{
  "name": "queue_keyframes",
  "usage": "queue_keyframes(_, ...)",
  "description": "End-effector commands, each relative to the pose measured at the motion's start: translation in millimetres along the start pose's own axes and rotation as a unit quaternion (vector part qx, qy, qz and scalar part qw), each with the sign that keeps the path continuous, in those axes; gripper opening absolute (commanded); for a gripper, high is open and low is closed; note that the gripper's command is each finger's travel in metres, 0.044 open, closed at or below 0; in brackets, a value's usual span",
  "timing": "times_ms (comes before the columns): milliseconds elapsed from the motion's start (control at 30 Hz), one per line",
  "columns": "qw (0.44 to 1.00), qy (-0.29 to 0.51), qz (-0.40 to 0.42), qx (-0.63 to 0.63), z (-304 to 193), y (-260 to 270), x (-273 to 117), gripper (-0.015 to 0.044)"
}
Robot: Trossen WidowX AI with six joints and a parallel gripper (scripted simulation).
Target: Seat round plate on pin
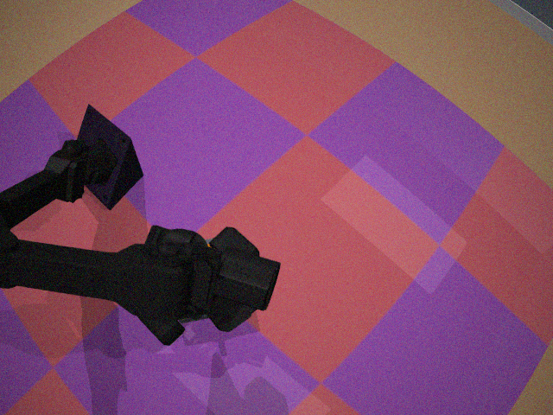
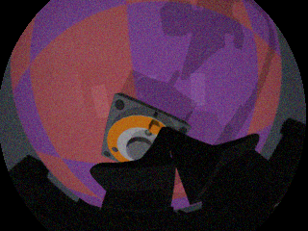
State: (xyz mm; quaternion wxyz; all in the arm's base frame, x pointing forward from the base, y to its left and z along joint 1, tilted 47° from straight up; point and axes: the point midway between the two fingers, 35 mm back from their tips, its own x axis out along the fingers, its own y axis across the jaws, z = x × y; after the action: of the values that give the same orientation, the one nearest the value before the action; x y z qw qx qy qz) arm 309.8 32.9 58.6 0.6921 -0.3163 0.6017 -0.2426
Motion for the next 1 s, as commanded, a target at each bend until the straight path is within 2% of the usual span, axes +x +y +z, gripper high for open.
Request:
queue_keyframes(0, 1.0, -0.001, 0.003, 0.003, 2, 1, -6, 0.0)
queue_keyframes(267, 1.0, -0.001, 0.003, 0.003, 0, 0, -42, 0.0)
queue_keyframes(967, 1.0, -0.001, 0.001, -0.001, 0, 0, -34, 0.0)
